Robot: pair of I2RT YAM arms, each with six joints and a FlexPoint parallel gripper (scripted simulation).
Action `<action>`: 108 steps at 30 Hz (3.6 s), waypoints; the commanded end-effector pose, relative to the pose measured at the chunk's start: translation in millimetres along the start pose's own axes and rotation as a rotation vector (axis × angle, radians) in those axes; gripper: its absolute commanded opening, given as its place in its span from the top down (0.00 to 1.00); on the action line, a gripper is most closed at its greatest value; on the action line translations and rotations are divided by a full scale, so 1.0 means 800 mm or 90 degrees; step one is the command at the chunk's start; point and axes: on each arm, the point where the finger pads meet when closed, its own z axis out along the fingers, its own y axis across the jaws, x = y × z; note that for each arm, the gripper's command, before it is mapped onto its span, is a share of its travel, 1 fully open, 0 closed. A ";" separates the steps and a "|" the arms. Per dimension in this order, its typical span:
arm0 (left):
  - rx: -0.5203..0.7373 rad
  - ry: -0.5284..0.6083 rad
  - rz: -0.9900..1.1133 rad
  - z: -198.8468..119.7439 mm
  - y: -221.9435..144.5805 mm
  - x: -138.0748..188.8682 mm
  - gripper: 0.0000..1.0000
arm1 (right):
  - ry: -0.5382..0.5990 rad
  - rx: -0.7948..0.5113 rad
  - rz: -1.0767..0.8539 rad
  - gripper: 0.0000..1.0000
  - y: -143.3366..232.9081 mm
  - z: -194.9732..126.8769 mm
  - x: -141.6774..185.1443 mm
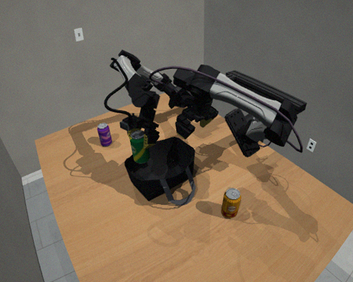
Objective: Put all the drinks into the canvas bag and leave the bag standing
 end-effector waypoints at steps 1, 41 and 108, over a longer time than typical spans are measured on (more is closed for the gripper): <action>-0.001 -0.021 -0.009 -0.014 0.001 -0.004 0.00 | -0.067 -0.009 0.063 0.33 -0.006 -0.042 -0.048; -0.001 -0.021 -0.009 -0.014 0.001 -0.004 0.00 | -0.049 -0.017 0.070 0.33 -0.017 0.032 -0.021; -0.001 -0.021 -0.009 -0.014 0.001 -0.004 0.00 | -0.049 -0.016 0.044 0.33 -0.001 0.123 0.039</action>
